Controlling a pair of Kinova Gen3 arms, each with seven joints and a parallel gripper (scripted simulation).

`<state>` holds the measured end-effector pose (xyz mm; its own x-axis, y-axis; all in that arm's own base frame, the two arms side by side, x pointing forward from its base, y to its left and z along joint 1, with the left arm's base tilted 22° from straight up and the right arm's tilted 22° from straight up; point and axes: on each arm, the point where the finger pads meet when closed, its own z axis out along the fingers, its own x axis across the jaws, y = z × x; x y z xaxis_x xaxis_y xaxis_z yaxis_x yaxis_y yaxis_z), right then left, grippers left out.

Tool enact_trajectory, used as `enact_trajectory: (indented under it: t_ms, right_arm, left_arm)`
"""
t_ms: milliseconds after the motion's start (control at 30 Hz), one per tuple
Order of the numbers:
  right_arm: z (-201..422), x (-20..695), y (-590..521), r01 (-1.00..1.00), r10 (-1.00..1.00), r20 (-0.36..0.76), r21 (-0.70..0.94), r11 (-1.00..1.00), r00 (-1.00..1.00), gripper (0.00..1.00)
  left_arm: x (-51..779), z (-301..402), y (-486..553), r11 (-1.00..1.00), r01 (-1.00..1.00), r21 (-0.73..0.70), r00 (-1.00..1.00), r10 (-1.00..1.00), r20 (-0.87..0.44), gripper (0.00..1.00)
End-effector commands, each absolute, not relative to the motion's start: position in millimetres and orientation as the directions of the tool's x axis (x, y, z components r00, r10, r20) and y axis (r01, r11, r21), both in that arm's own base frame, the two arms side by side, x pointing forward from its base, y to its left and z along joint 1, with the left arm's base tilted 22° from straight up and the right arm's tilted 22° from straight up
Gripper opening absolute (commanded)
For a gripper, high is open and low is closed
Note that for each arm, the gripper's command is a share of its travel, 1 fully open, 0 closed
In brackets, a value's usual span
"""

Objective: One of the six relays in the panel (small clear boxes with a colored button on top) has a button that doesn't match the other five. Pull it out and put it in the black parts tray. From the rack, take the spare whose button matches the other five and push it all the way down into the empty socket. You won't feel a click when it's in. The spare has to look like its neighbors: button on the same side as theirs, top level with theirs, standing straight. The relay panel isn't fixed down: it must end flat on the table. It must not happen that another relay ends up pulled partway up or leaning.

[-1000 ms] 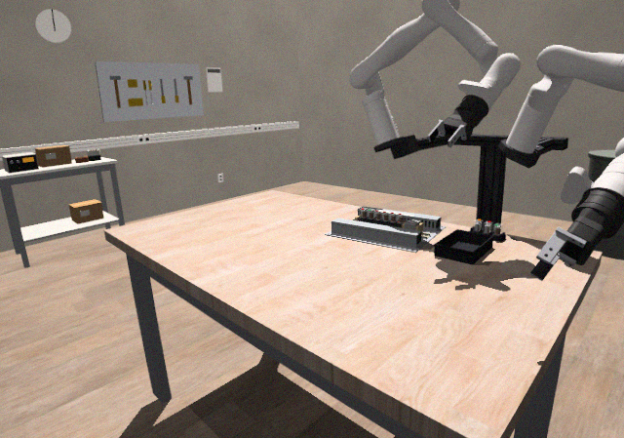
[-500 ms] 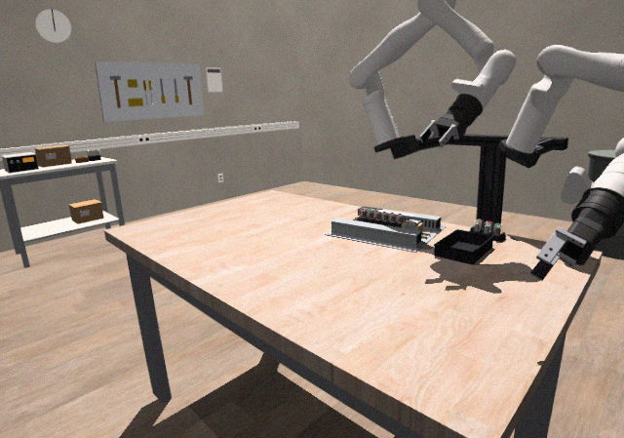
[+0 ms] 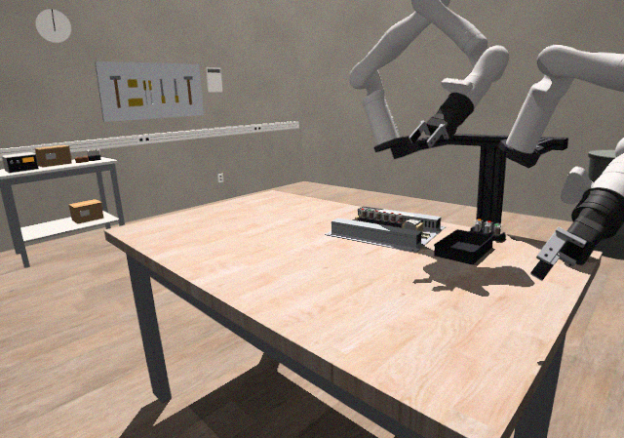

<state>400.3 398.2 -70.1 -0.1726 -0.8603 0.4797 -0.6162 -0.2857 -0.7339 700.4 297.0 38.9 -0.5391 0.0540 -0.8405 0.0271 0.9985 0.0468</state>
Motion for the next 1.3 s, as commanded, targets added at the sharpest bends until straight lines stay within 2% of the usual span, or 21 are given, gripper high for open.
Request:
enact_trajectory:
  t_ms: [0, 1267]
  right_arm:
    - [-66, 406, 393, -0.622, -0.862, 0.467, -0.739, -0.259, -0.195, 1.00]
    - [-35, 469, 307, -0.639, -0.815, 0.334, -0.767, 0.056, -0.473, 1.00]
  left_arm:
    - [701, 40, 297, 0.998, 0.028, 0.048, -0.538, 0.055, -0.841, 1.00]
    - [701, 40, 297, 0.998, 0.028, 0.048, -0.538, 0.055, -0.841, 1.00]
